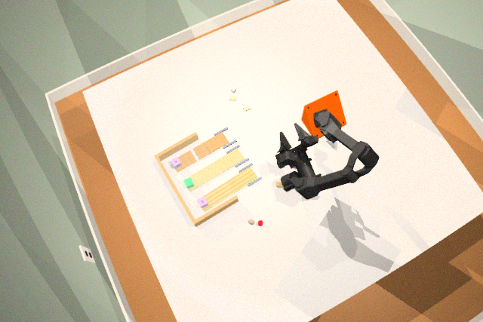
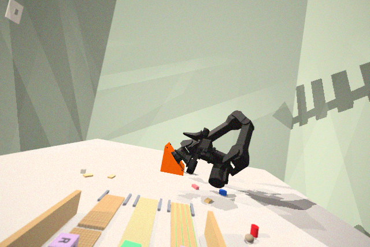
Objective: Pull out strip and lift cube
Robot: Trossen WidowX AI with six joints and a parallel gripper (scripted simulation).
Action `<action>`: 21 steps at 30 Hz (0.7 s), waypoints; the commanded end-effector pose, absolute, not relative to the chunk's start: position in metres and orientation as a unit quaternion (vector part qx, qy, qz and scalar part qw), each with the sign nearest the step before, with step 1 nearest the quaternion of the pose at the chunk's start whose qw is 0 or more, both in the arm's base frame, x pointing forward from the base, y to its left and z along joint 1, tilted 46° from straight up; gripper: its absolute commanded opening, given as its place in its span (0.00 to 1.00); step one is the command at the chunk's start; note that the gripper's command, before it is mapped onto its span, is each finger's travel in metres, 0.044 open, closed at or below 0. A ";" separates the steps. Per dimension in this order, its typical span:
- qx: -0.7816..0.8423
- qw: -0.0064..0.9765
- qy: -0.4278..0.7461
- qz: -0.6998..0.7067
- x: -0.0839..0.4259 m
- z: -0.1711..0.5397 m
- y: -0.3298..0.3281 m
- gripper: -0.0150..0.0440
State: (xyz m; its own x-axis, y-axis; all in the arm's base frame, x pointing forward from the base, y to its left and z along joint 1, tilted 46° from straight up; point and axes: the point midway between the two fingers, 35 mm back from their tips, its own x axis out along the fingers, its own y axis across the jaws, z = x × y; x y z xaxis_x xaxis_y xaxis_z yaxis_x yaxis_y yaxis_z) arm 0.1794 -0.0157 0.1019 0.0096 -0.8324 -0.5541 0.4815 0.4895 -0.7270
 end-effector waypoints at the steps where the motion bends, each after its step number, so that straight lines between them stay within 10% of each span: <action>1: -0.163 0.687 0.524 -0.476 0.179 0.100 -0.016 0.93; 11: 0.211 0.626 0.685 -0.308 0.210 0.015 0.004 0.93; 21: 0.408 0.764 0.500 0.006 0.310 0.046 -0.033 0.93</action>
State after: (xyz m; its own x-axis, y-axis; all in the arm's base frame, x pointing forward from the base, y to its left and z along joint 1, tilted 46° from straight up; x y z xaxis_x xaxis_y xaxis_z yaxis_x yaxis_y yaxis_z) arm 0.2561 0.0007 0.0130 0.1068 0.1967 -0.9746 0.6668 0.7130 0.2169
